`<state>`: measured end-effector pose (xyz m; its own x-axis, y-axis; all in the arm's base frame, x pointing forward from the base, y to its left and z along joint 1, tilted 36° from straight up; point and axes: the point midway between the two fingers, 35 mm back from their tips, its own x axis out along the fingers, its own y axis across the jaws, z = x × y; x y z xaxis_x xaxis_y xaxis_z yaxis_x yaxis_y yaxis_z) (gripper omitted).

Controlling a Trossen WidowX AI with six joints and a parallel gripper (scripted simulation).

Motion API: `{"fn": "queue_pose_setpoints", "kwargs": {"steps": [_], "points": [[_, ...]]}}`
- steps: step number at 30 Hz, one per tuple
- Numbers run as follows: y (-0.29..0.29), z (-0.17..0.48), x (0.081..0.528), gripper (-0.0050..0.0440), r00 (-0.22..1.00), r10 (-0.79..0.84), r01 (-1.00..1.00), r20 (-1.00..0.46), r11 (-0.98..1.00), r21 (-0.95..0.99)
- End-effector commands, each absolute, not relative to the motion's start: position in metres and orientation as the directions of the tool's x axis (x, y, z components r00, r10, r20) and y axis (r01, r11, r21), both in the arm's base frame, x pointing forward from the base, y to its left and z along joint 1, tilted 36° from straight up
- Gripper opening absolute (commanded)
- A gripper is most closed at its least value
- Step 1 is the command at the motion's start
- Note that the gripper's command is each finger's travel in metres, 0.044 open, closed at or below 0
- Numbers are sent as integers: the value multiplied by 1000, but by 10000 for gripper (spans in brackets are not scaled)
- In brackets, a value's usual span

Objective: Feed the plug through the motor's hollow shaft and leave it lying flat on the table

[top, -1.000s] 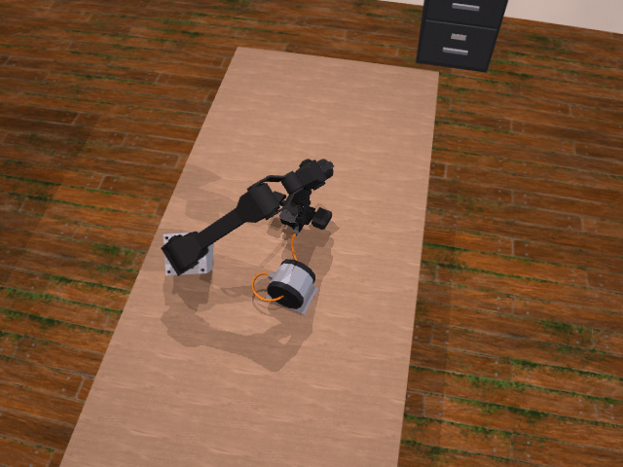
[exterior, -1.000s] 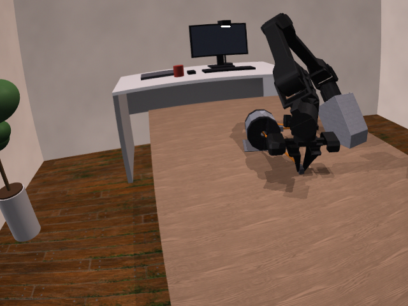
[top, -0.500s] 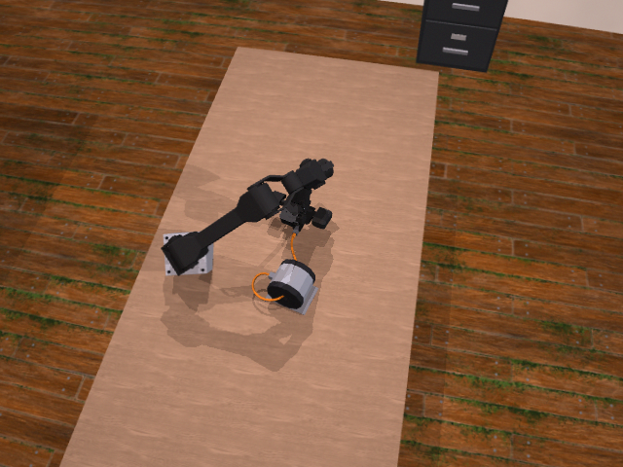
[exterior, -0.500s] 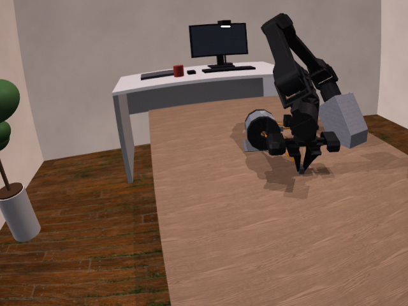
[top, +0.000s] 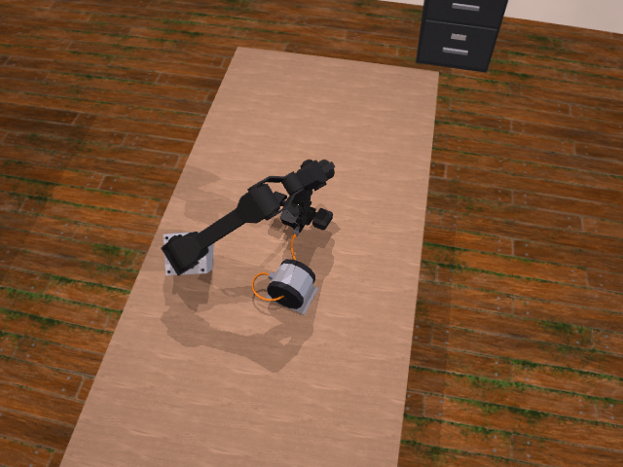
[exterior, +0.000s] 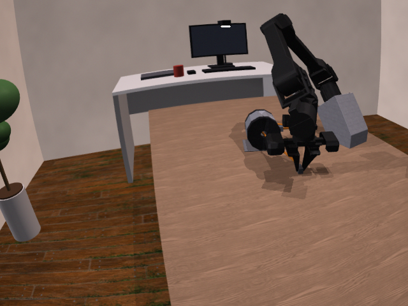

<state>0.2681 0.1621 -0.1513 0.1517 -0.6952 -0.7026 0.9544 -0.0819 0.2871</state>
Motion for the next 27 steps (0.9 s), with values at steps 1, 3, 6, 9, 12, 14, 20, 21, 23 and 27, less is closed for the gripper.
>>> {"fn": "queue_pose_setpoints", "kwargs": {"steps": [1,3,6,9,12,14,20,21,23,27], "points": [[161,-150,269,0,153,-695,955,-703,-80,286],[161,-150,270,0,153,-695,955,-703,-80,286],[161,-149,271,0,153,-695,955,-703,-80,286],[160,-149,271,0,153,-695,955,-703,-80,286],[160,-148,272,0,153,-695,955,-703,-80,286],[160,-148,272,0,153,-694,955,-703,-80,286],[159,-147,274,0,153,-694,955,-703,-80,286],[159,-147,274,0,153,-694,955,-704,-80,286],[158,-147,274,0,153,-694,955,-704,-80,286],[158,-146,275,0,153,-694,955,-704,-80,286]]}}
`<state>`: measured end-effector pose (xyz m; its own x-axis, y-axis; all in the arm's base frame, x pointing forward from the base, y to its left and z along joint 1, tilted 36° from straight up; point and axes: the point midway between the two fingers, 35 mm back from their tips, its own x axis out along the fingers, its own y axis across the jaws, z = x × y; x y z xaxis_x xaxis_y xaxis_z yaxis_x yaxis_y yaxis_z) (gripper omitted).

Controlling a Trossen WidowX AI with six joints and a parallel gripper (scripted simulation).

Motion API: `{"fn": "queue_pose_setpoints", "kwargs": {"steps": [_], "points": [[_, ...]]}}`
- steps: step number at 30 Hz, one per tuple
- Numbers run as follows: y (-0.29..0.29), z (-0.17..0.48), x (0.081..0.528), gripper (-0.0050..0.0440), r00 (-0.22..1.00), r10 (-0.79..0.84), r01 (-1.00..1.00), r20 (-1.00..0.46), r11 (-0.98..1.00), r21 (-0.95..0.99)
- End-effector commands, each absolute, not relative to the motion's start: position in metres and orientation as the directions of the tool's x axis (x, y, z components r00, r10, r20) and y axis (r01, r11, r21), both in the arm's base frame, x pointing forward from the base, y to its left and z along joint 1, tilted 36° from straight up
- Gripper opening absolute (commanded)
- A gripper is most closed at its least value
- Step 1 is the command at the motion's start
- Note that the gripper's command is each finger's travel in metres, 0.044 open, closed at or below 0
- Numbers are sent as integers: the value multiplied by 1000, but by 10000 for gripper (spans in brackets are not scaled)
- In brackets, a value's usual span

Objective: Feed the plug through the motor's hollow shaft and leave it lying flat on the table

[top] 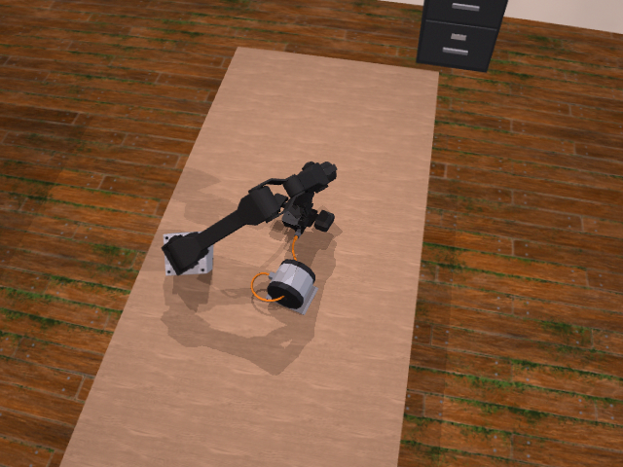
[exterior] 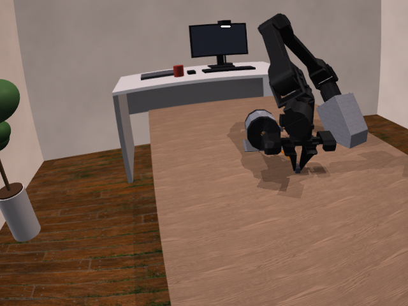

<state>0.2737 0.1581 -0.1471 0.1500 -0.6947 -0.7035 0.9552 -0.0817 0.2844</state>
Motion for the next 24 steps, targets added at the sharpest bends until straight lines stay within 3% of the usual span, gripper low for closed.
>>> {"fn": "queue_pose_setpoints", "kwargs": {"steps": [1,10,17,19,24], "points": [[158,-146,275,0,153,-694,955,-704,-80,286],[158,-147,274,0,150,-694,955,-704,-82,284],[158,-147,274,168,150,-694,955,-704,-82,284],[158,-147,274,168,150,-694,955,-704,-82,284],[159,-145,274,113,153,-696,955,-702,-80,287]]}}
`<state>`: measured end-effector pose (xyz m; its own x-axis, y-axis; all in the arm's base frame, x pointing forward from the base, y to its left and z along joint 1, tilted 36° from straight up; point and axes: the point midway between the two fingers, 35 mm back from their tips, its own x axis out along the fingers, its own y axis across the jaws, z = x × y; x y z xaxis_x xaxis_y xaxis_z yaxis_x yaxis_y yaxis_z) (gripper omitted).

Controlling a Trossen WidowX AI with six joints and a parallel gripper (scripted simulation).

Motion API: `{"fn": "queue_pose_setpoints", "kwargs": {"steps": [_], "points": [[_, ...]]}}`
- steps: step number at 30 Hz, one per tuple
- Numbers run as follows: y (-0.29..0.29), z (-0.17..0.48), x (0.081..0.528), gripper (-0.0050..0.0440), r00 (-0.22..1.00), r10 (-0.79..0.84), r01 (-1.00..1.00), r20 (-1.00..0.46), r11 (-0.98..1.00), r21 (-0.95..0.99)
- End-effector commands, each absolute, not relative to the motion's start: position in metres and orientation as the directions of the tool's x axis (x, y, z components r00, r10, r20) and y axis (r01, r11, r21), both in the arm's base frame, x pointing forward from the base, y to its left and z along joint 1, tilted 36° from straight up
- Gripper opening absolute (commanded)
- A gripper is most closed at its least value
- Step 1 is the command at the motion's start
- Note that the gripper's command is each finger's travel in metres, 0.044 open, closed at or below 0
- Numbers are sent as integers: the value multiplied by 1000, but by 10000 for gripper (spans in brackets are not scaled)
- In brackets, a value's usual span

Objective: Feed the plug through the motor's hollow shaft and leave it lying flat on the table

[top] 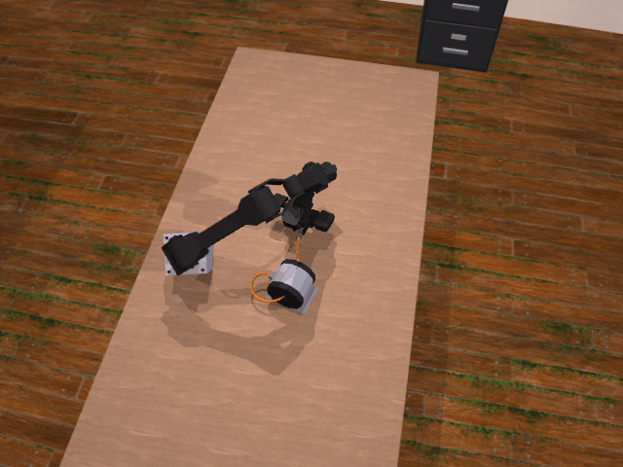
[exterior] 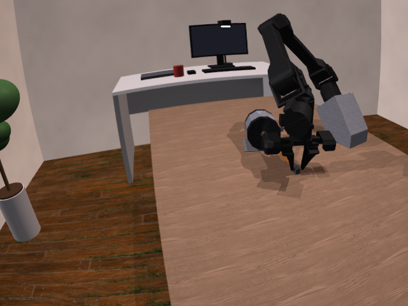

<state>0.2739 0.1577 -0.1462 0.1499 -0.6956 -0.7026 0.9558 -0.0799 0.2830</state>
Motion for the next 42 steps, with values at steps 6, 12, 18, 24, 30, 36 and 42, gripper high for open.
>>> {"fn": "queue_pose_setpoints", "kwargs": {"steps": [6,12,18,24,30,36,42], "points": [[159,-144,273,73,153,-696,955,-702,-80,287],[159,-145,273,47,152,-696,956,-702,-78,283],[159,-145,273,99,152,-696,956,-702,-78,283],[159,-145,273,243,152,-696,956,-702,-78,283],[159,-145,273,300,152,-696,956,-702,-78,283],[203,-129,273,300,152,-695,955,-703,-79,285],[209,-123,275,300,157,-690,953,-706,-81,291]]}}
